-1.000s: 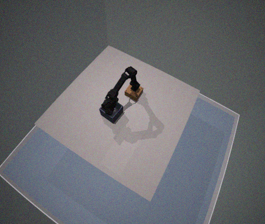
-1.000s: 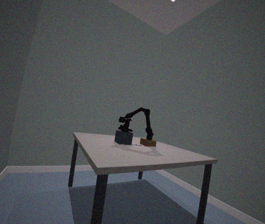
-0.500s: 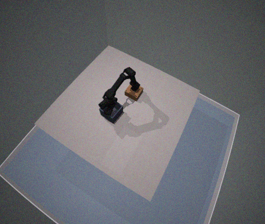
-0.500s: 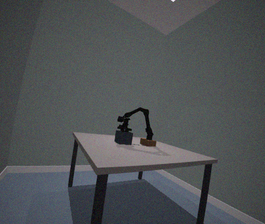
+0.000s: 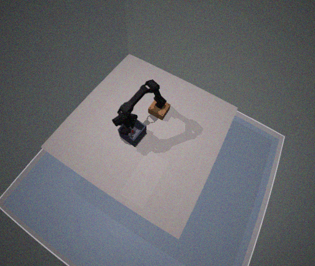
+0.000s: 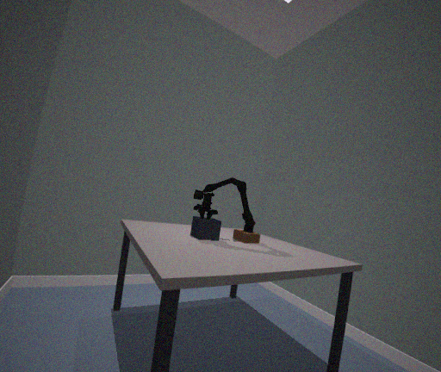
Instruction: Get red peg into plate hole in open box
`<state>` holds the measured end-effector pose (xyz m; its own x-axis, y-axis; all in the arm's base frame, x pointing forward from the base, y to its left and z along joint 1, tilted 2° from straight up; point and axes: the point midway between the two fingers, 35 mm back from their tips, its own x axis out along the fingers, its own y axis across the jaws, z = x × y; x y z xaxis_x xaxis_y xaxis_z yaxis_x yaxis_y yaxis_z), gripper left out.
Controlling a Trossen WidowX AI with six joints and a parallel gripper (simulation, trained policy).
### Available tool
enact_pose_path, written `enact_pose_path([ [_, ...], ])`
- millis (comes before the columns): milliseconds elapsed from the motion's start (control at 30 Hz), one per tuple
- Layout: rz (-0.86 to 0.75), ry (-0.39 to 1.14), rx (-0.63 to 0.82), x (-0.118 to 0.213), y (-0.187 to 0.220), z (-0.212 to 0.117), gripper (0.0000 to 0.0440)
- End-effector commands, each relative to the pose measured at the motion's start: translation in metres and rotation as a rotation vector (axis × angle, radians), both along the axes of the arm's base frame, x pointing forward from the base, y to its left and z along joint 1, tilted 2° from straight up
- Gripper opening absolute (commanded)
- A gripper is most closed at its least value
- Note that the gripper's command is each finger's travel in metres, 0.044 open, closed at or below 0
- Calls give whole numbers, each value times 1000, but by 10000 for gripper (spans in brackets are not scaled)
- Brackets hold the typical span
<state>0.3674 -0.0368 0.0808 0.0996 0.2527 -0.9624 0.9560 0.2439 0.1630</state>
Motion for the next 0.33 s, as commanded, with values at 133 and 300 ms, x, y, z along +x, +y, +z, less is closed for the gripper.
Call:
enact_pose_path([
  [133,-10,-41,49,10,-6,17,229],
  [300,-12,-69,71,16,-11,26,203],
])
